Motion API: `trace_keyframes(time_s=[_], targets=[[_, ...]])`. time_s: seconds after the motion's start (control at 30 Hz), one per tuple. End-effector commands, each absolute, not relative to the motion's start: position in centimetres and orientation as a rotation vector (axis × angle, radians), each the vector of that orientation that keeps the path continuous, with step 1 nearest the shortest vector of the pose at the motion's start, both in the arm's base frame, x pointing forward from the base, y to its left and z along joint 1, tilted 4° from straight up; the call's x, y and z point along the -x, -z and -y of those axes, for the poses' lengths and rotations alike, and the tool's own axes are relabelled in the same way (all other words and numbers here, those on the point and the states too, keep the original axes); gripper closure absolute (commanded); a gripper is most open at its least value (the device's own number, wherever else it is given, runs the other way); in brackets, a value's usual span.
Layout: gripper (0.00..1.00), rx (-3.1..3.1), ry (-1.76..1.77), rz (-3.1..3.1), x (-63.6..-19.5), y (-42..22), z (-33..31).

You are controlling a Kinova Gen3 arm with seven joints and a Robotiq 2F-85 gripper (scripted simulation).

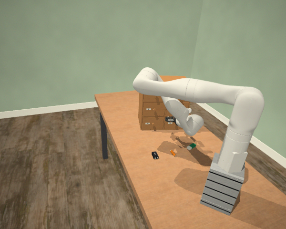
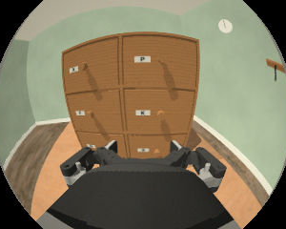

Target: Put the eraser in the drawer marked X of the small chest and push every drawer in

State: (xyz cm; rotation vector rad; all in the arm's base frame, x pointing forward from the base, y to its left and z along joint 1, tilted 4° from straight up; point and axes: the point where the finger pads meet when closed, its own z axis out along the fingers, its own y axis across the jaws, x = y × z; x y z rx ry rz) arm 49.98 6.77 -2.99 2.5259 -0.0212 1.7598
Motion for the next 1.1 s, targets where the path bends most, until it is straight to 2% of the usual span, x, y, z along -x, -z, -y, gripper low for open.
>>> trace_keyframes(time_s=[0.0,1.07], targets=[[0.00,-2.531,-1.756,0.027,-50.0,2.6,-6.8],[0.00,-2.666,-1.546,0.034,-48.9,1.4,-7.0]])
